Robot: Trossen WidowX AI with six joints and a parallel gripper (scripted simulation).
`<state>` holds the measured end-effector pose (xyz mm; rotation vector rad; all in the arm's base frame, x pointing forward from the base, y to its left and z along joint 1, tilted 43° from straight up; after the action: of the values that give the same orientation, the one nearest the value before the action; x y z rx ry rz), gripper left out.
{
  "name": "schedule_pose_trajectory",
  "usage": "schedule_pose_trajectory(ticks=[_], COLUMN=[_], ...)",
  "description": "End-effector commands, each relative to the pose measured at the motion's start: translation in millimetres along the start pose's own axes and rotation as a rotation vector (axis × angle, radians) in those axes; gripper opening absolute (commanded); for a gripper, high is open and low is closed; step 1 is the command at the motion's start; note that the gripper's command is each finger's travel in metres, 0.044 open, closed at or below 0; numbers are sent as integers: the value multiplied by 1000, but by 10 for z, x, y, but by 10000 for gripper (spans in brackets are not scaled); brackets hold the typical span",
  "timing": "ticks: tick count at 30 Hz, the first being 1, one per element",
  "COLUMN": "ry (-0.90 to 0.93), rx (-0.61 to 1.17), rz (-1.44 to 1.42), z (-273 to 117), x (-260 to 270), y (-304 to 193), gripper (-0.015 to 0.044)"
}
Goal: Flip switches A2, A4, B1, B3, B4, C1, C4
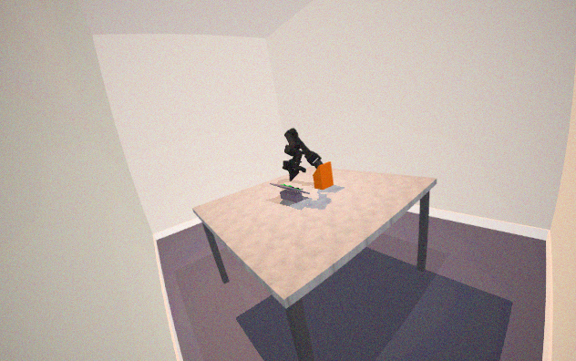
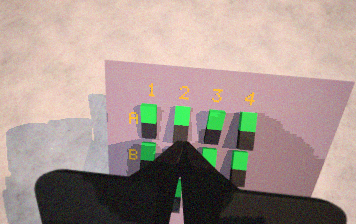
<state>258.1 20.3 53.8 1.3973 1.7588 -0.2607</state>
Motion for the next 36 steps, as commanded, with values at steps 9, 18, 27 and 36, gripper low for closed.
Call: schedule_pose_trajectory(ticks=[9, 18, 27, 36], ry=[3, 1, 2, 1], rx=[10, 9, 10, 9], rz=[-17, -17, -17, -17], z=[33, 132, 216, 274], x=[20, 18, 19, 19], y=[-42, -48, -49, -52], gripper=[0, 0, 0, 0])
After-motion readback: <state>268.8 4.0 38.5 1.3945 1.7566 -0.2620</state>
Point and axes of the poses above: the point midway between the two fingers, 35 mm back from their tips, its own z axis out along the fingers, its own x axis across the jaws, y = z × x, the point moved 6 cm from there along -z, back along the fingers, and after that the axes turned 7 degrees about -z, right-handed, at the moved point
